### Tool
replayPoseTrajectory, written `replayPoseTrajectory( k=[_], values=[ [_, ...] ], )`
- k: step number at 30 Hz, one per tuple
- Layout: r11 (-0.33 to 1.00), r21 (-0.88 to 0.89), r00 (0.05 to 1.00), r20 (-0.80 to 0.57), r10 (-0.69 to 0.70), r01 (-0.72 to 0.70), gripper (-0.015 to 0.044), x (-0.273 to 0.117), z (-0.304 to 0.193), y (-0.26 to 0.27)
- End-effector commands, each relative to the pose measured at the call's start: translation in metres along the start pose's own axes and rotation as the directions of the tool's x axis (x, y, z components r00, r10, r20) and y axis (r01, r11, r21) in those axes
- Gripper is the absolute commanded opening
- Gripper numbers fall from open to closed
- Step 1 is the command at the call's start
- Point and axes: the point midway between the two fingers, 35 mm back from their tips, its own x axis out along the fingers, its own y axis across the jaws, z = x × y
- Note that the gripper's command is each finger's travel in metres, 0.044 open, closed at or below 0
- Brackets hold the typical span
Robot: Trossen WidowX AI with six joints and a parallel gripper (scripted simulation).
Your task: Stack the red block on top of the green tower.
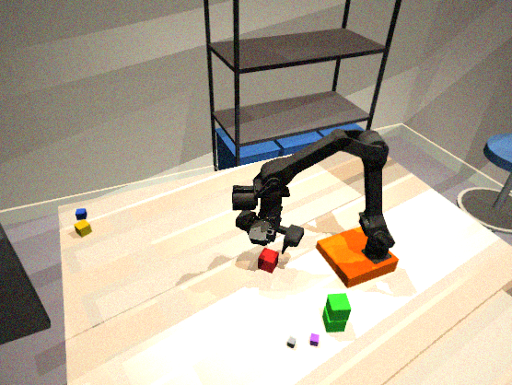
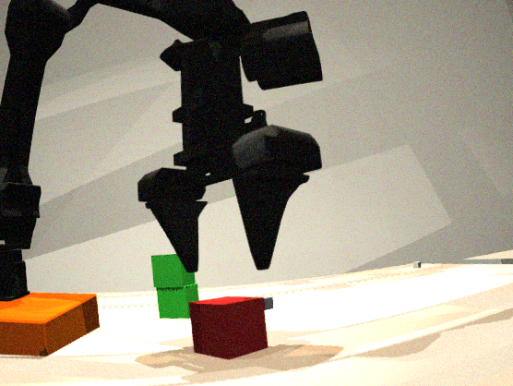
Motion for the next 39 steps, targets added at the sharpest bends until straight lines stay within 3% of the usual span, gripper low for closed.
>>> replayPoseTrajectory(
  k=[1,39],
  values=[
    [1.0,-0.004,1.0,0.002,0.006,-0.006,0.044,0.011,0.0,0.003],
    [1.0,-0.004,1.0,0.002,0.006,-0.006,0.044,0.063,0.001,0.004]
  ],
)
